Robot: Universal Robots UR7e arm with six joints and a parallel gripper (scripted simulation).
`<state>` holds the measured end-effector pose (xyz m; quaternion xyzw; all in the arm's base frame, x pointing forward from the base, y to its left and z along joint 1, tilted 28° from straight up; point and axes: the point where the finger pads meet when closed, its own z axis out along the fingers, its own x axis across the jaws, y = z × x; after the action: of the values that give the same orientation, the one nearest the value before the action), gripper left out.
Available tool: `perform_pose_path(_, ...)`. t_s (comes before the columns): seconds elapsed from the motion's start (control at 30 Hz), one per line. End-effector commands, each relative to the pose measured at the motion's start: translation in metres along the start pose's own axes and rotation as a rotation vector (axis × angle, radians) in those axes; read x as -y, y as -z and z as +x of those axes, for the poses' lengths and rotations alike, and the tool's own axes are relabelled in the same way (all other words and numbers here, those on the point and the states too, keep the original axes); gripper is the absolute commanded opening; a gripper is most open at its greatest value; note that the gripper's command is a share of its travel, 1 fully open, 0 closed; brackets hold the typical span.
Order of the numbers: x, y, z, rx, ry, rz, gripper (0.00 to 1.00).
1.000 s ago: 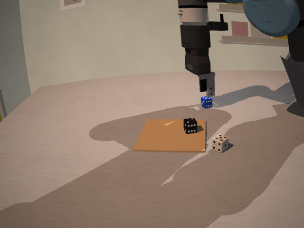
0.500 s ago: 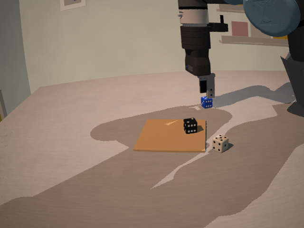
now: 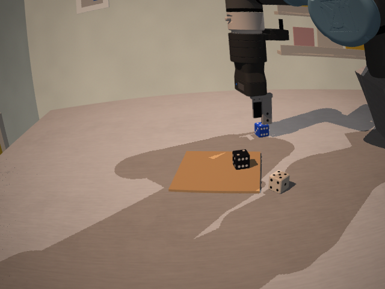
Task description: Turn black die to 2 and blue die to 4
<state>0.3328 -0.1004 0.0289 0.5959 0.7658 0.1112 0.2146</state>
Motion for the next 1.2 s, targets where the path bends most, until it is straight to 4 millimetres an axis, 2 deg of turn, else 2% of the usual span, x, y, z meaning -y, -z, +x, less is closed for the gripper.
perform_pose_path(0.0,0.000,0.000,0.000,0.001,0.000,-0.001,0.79)
perform_pose_path(0.63,0.000,-0.001,0.000,0.001,0.000,-0.001,0.79)
perform_pose_path(1.17,0.000,-0.021,0.000,0.001,0.000,-0.001,0.79)
